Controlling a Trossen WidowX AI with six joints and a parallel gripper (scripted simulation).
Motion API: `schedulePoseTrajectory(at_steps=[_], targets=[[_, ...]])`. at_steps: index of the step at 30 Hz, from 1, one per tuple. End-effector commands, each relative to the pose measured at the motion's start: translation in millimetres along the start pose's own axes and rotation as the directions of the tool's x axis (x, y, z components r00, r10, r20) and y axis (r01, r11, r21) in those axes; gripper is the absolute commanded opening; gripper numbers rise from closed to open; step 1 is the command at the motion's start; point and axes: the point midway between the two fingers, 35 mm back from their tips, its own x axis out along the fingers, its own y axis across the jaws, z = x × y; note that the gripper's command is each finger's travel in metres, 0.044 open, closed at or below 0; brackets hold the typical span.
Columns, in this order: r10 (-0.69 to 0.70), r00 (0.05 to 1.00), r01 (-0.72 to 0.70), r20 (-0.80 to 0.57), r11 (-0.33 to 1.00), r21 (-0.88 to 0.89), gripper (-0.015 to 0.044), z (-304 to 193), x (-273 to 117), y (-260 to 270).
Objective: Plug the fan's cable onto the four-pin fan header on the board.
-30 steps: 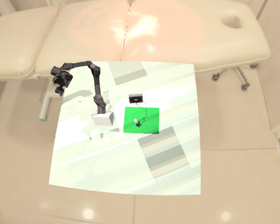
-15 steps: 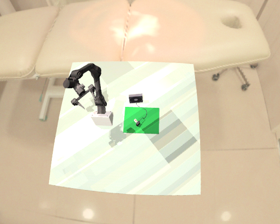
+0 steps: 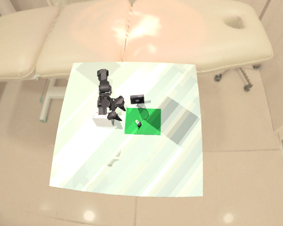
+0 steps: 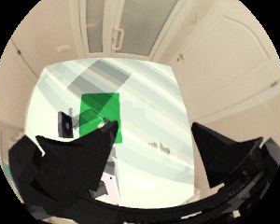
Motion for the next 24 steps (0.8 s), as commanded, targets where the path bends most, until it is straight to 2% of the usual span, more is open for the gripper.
schedulePoseTrajectory(at_steps=[1,7,13,20,24], targets=[[0.137,0.977,-0.173,-0.164,0.958,-0.229,0.0440,-1,62,35],[0.274,0.867,-0.468,-0.417,0.736,-0.489,0.0440,-19,139,96],[0.327,0.697,-0.713,-0.638,0.403,-0.574,0.0440,-54,193,155],[0.327,0.690,-0.721,-0.645,0.389,-0.574,0.0440,-57,197,158],[0.324,0.692,-0.719,-0.645,0.390,-0.575,0.0440,-79,225,169]])
